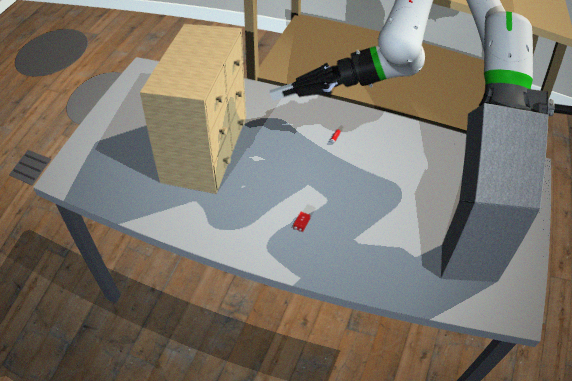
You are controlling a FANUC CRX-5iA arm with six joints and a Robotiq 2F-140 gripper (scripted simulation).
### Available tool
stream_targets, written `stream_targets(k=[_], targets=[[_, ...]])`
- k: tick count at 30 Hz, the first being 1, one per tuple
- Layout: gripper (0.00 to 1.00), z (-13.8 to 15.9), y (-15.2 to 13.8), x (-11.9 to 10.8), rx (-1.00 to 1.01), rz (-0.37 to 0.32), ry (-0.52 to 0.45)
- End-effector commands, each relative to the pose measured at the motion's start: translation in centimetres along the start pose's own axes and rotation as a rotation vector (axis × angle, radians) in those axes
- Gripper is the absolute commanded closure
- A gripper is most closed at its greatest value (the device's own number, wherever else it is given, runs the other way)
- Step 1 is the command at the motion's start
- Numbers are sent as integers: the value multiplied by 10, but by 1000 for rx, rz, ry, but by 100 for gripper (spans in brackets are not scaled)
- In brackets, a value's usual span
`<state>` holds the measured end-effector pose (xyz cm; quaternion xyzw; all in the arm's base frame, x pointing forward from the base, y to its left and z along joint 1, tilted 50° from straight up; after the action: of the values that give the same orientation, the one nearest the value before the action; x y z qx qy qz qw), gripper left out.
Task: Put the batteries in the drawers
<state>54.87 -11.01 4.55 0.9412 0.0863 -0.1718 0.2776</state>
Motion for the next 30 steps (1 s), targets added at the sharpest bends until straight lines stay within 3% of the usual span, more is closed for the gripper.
stream_targets(k=[1,2,3,30], targets=[[100,10,-6,-3,-71,186,104],[100,10,-6,-3,-71,186,104],[80,10,-6,-3,-71,186,104],[80,9,-5,-1,-71,186,104]])
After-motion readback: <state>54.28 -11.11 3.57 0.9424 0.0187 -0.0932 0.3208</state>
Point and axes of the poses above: the point where the finger pads meet when closed, its own x axis out along the fingers, its own y axis across the jaws, z = x × y, the point moved 7 cm from there along -x, back along the fingers, and after that the axes turned 13 degrees about x, right-handed, at the moved point
